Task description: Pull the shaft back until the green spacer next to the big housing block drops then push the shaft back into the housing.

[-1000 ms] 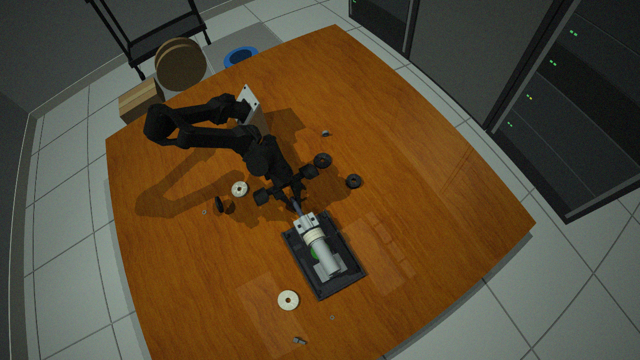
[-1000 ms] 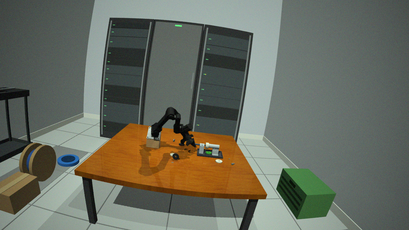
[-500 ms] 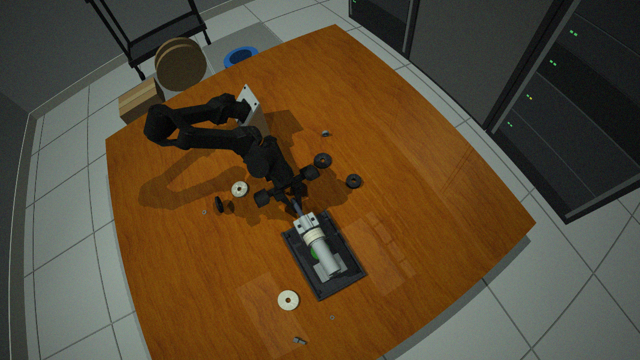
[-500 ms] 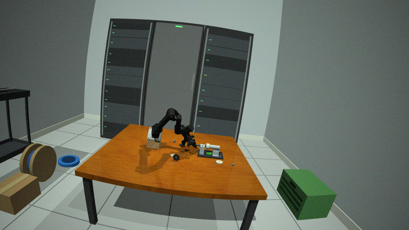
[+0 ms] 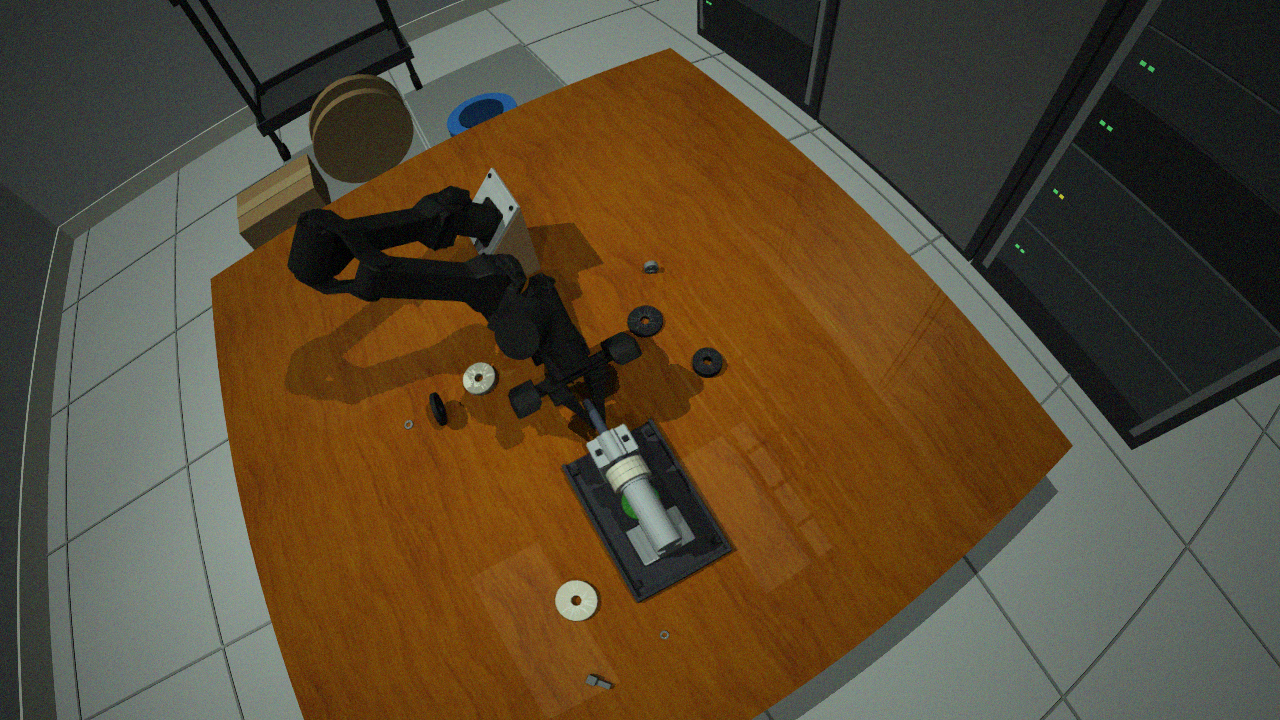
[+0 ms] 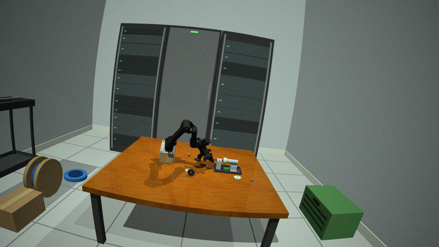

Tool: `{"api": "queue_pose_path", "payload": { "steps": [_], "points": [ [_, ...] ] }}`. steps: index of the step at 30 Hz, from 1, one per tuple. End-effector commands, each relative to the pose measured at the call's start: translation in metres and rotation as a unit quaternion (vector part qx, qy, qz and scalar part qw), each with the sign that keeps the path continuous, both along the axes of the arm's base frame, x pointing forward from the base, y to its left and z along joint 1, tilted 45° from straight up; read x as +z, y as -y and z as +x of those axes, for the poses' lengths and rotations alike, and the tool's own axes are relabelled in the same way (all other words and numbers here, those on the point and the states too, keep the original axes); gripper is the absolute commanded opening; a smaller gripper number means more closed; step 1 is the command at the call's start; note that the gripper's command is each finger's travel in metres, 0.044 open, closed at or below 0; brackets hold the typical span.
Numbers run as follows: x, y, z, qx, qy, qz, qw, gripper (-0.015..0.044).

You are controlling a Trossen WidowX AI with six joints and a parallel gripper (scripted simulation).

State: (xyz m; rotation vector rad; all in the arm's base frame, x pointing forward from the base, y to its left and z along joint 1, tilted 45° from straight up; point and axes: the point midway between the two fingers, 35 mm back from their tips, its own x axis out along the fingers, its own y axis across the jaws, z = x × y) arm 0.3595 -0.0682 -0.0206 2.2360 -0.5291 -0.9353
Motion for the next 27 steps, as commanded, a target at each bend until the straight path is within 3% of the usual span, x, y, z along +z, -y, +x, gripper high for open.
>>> {"api": "queue_pose_path", "payload": {
  "steps": [1, 27],
  "points": [
    [0.0025, 0.0001, 0.0051, 0.0, 0.005, -0.001, 1.0, 0.0],
    [0.0031, 0.0011, 0.0136, 0.0, 0.005, -0.001, 1.0, 0.0]
  ]
}}
